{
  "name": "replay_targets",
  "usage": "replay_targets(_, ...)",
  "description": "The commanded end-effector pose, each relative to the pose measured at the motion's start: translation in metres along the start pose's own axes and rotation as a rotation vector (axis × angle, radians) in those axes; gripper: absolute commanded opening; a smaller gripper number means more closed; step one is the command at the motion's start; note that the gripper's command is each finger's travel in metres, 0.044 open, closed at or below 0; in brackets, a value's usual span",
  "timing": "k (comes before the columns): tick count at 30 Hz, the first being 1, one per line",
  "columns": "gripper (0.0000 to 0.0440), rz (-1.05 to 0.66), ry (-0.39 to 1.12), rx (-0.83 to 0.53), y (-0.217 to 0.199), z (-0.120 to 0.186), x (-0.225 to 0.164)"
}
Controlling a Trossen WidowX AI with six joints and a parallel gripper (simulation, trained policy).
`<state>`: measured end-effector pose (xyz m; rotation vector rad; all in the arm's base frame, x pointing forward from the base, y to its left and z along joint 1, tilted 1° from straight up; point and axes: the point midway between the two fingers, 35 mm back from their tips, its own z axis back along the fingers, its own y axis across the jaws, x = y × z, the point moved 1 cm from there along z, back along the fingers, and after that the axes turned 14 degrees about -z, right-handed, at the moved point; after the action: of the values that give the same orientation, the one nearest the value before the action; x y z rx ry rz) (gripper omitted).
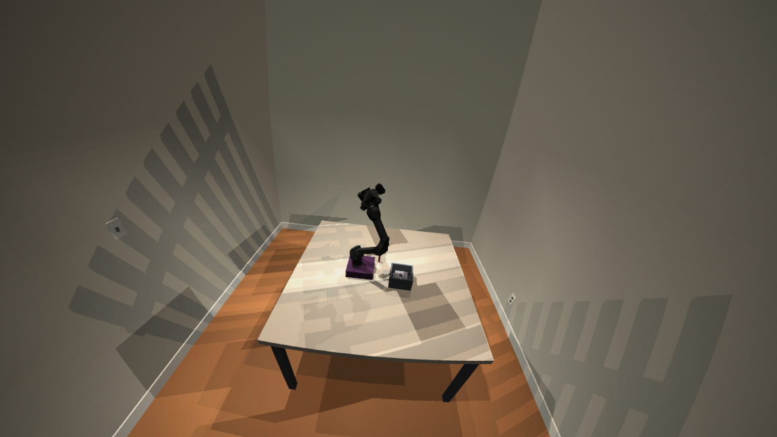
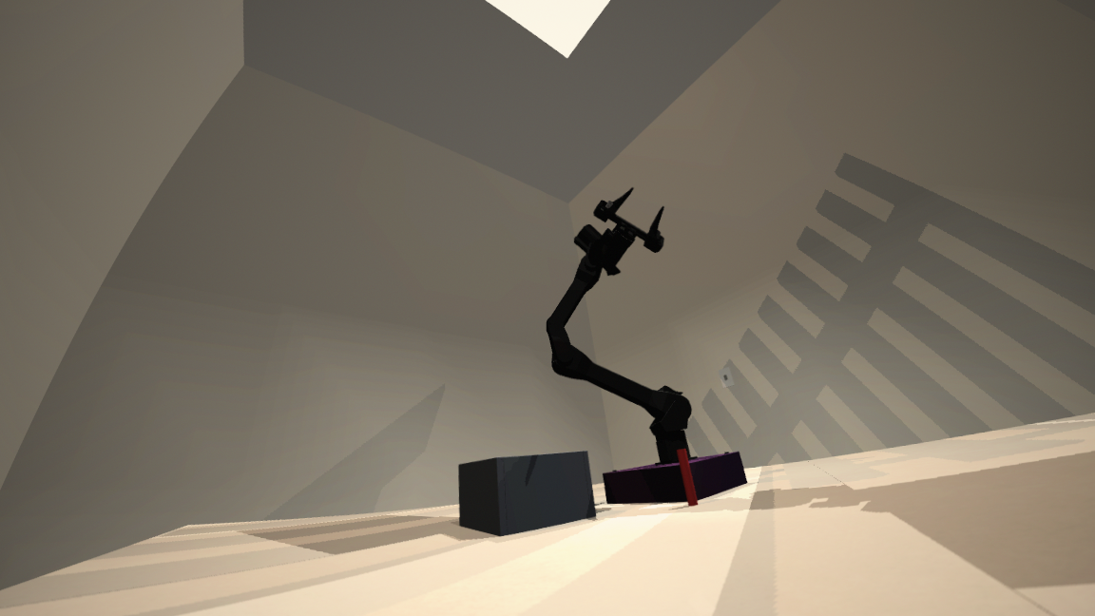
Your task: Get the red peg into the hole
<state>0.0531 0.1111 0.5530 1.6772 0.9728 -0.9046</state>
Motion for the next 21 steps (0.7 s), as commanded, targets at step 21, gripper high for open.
replay_targets(21,0.0440,0.656,-0.259,-0.041,-0.090,-0.043,0.068)
